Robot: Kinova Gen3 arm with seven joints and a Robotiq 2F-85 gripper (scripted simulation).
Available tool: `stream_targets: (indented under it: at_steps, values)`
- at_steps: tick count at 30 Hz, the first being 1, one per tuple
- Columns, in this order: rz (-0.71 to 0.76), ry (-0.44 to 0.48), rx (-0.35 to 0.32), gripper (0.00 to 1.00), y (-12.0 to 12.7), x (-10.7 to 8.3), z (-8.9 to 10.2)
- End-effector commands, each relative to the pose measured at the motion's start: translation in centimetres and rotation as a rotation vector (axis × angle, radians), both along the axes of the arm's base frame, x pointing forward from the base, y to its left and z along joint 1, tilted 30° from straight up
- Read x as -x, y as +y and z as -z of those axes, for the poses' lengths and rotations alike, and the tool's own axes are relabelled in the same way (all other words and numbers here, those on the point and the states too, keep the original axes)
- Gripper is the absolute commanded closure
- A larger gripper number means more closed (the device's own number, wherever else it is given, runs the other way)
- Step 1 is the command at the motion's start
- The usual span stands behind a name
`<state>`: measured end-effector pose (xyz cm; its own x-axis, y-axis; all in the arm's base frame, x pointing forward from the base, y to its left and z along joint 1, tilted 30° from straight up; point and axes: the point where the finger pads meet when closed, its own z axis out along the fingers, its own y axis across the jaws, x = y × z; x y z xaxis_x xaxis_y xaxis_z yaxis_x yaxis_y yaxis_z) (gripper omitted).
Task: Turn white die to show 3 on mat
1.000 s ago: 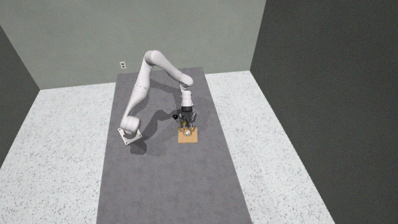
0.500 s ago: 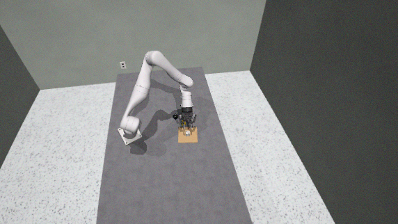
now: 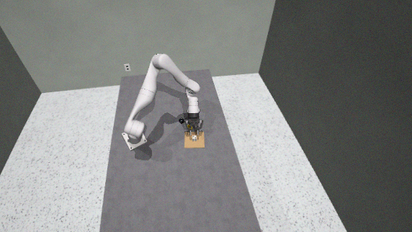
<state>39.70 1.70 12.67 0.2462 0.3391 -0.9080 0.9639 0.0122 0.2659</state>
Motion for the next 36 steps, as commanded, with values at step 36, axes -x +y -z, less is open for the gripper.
stream_targets:
  at_steps: [36]
  values:
    - [0.004,0.002,0.006,0.54,-1.9,-0.9,3.3]
